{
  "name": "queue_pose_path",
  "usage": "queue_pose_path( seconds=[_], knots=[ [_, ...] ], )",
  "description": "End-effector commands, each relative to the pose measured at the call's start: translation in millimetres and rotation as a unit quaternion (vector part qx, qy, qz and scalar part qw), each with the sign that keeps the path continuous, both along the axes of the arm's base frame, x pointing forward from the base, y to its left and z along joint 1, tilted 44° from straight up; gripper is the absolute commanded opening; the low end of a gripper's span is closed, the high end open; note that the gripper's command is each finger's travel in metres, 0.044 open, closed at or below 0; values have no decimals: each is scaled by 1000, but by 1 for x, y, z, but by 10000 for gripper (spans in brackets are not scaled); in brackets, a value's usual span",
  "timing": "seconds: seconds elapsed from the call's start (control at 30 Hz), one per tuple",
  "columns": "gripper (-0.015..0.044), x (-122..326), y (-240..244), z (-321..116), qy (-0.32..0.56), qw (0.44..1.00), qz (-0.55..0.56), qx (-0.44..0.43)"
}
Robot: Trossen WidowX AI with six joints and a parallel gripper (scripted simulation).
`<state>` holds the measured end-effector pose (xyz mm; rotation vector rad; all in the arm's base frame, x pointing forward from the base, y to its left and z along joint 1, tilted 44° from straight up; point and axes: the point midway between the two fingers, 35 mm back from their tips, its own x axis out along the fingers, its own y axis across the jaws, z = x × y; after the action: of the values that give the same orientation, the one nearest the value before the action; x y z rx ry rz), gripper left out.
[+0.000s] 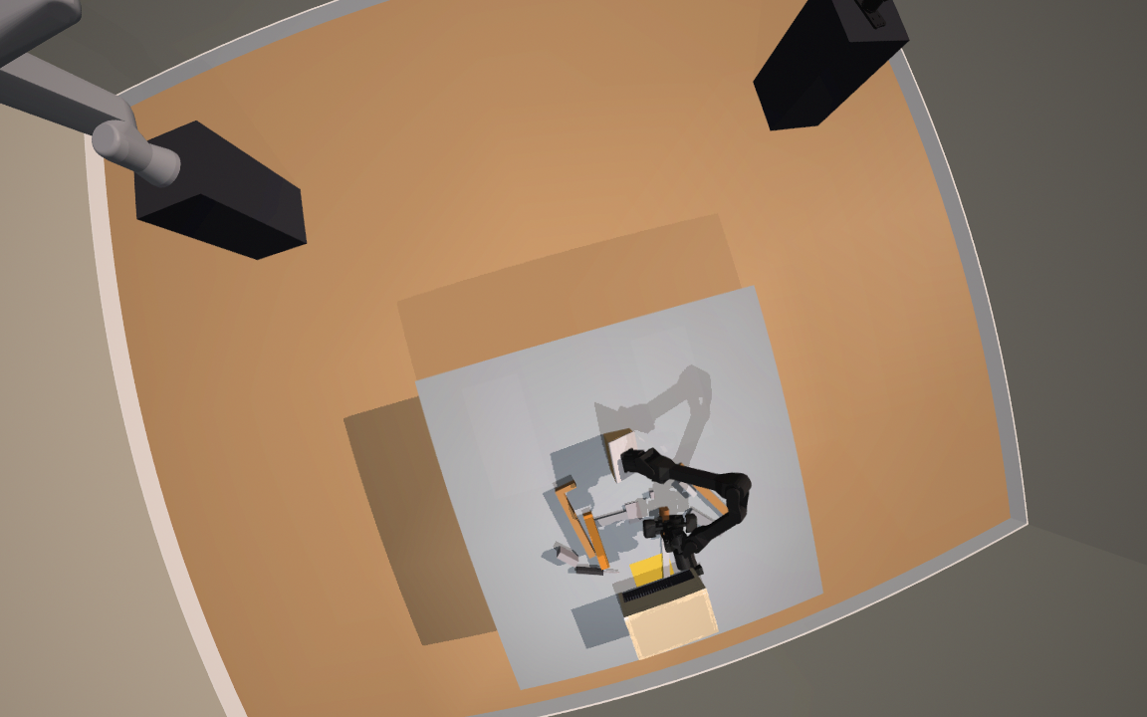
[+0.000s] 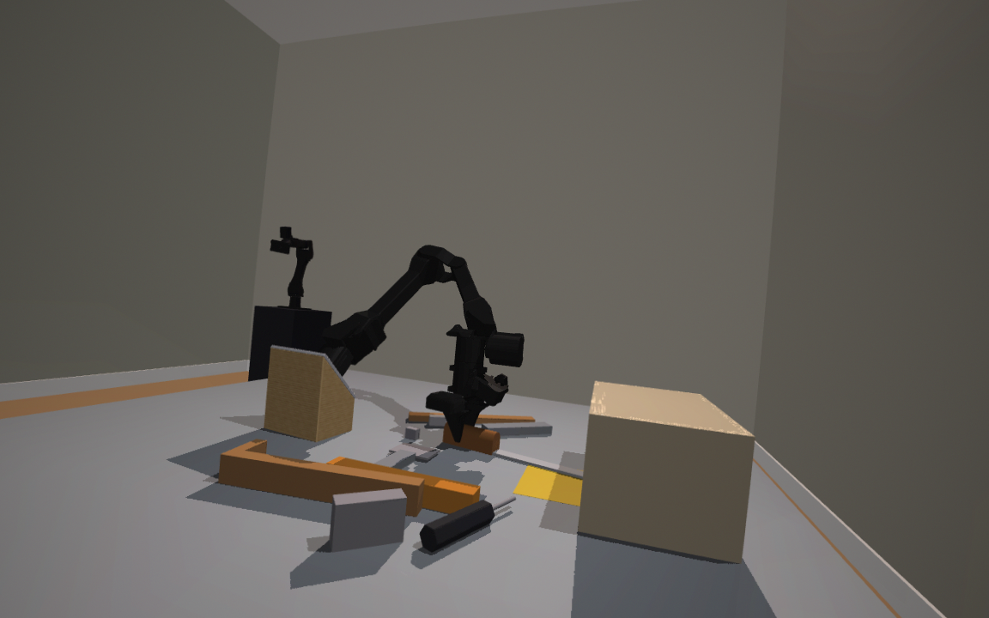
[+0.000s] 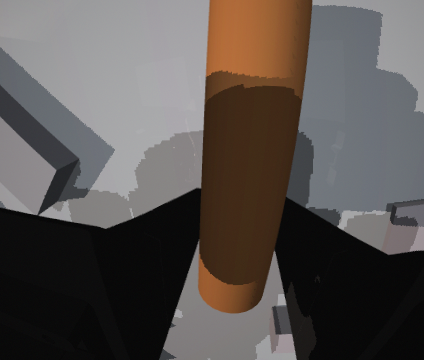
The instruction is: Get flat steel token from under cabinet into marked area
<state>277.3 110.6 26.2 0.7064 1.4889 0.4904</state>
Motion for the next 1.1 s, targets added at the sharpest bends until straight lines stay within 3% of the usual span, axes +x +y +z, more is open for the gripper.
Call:
queue_pose_path(
  seconds=[0.0,1.07],
  knots=[
    [0,-7,1,-1,5,1000,-2,0],
    [0,-44,8,4,6,1000,-2,0]
  ],
)
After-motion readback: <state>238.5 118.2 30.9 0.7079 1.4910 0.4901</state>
